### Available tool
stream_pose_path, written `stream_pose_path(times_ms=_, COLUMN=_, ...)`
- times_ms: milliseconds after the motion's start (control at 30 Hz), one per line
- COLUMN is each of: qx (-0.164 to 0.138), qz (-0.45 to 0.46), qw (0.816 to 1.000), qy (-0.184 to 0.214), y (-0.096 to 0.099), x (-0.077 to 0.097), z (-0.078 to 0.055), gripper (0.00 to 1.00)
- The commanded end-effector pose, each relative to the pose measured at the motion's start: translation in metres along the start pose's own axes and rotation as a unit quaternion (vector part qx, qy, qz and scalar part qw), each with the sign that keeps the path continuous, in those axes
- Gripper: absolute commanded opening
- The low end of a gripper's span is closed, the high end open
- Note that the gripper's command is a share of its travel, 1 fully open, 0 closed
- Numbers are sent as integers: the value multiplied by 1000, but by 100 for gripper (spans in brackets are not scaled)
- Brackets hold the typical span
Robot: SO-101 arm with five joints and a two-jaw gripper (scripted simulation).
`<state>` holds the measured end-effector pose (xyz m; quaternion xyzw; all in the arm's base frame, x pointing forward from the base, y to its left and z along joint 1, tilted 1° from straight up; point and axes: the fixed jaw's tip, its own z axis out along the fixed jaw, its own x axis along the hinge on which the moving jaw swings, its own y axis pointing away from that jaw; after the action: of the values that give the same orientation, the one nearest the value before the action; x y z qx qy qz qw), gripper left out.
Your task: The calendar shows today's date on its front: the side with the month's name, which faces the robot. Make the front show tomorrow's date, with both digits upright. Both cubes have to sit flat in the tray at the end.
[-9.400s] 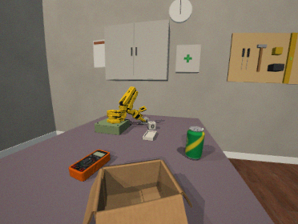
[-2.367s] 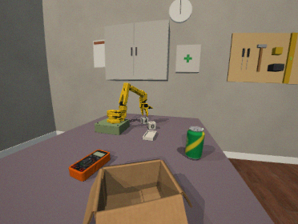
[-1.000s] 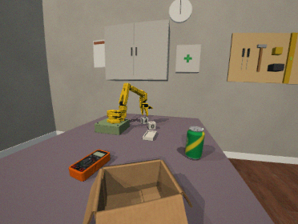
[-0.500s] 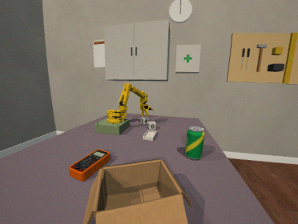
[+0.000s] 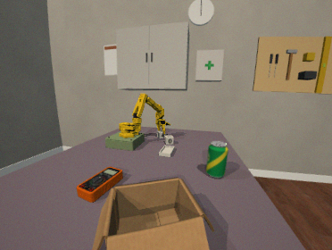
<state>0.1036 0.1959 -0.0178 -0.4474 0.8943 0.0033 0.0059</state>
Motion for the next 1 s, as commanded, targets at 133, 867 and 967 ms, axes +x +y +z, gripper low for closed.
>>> stream_pose_path(times_ms=133, qx=1, qz=-5, qw=1000, qy=12, y=0, x=5, z=11, gripper=35)
stream_pose_path(times_ms=867, qx=1, qz=-5, qw=1000, qy=12, y=-1, x=5, z=12, gripper=34)
stream_pose_path(times_ms=967, qx=1, qz=-5, qw=1000, qy=12, y=-1, x=5, z=12, gripper=34)
